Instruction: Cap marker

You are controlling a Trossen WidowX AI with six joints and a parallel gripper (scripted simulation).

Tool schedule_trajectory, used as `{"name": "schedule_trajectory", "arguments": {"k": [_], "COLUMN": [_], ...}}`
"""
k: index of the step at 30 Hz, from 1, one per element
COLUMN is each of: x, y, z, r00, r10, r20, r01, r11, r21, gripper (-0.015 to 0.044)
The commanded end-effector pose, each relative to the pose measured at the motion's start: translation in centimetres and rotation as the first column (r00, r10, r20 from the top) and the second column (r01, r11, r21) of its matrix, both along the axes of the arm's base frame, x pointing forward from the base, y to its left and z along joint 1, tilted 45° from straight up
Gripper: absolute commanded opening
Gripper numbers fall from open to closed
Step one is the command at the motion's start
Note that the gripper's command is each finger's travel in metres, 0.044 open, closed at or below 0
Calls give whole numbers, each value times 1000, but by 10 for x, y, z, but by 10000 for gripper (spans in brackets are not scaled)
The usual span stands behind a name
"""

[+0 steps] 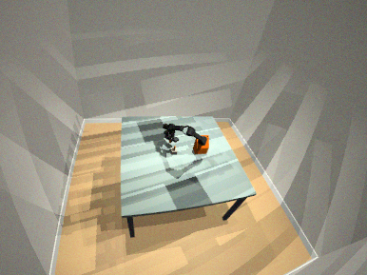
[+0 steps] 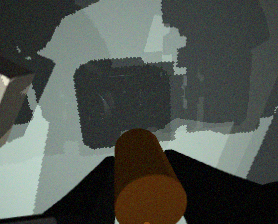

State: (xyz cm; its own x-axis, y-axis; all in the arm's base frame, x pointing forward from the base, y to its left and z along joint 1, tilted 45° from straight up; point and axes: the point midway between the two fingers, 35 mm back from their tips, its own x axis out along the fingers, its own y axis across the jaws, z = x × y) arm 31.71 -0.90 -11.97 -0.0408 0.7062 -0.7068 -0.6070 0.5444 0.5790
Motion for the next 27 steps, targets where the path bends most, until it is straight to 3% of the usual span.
{"name": "schedule_trajectory", "arguments": {"k": [1,27], "x": [1,-9], "y": [-10,3], "z": [9,74], "r00": [1000,1000], "r10": [2,2], "r20": [7,5], "r01": [-2,-2], "r11": [1000,1000], "r21": [-4,-3], "gripper": [0,0]}}
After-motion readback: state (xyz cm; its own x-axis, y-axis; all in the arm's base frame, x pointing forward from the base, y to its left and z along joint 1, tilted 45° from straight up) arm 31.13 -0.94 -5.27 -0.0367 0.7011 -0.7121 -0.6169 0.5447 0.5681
